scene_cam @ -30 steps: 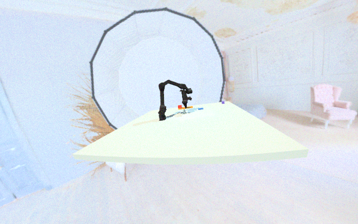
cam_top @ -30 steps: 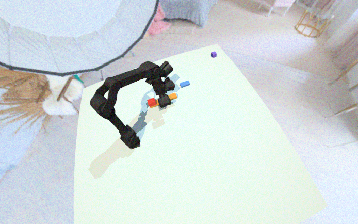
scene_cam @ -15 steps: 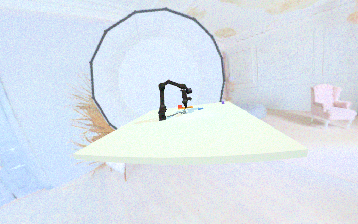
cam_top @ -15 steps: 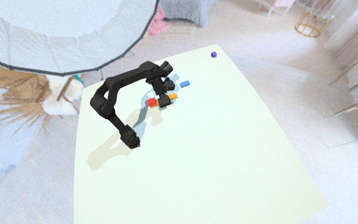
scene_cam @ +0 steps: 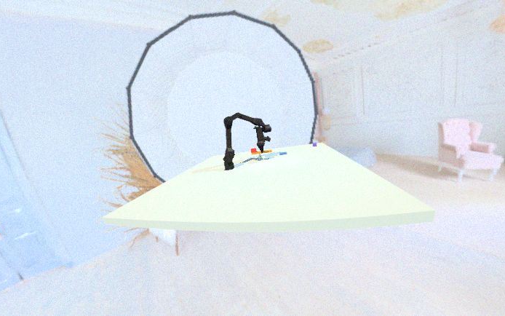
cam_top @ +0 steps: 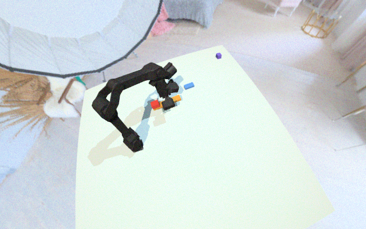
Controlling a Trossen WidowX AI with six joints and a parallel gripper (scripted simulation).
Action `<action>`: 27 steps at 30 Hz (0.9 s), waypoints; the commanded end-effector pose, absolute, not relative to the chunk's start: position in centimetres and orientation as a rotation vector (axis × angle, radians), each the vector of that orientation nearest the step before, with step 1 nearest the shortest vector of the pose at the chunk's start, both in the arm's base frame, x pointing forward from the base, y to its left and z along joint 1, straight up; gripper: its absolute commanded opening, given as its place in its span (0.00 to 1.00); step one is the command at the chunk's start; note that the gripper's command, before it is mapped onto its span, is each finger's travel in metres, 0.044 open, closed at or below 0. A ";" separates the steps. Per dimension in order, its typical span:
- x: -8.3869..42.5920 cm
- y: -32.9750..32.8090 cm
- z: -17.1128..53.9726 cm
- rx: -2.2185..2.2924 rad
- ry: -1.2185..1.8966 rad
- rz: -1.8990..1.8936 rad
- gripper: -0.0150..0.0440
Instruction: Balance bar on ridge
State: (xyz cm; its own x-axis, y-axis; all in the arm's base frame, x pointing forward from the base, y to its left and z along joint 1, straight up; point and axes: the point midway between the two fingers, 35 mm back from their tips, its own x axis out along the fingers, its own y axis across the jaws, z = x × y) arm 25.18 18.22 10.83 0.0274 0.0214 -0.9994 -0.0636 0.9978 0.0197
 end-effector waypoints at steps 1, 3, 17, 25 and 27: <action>25.2 18.2 10.8 -0.034 1.542 0.065 0.83; 25.2 18.2 10.8 -0.034 1.542 0.065 0.92; 25.0 18.1 20.1 -0.034 1.542 0.065 1.00; 24.9 18.0 20.8 -0.034 1.542 0.065 1.00; 24.9 18.0 20.8 -0.034 1.542 0.065 1.00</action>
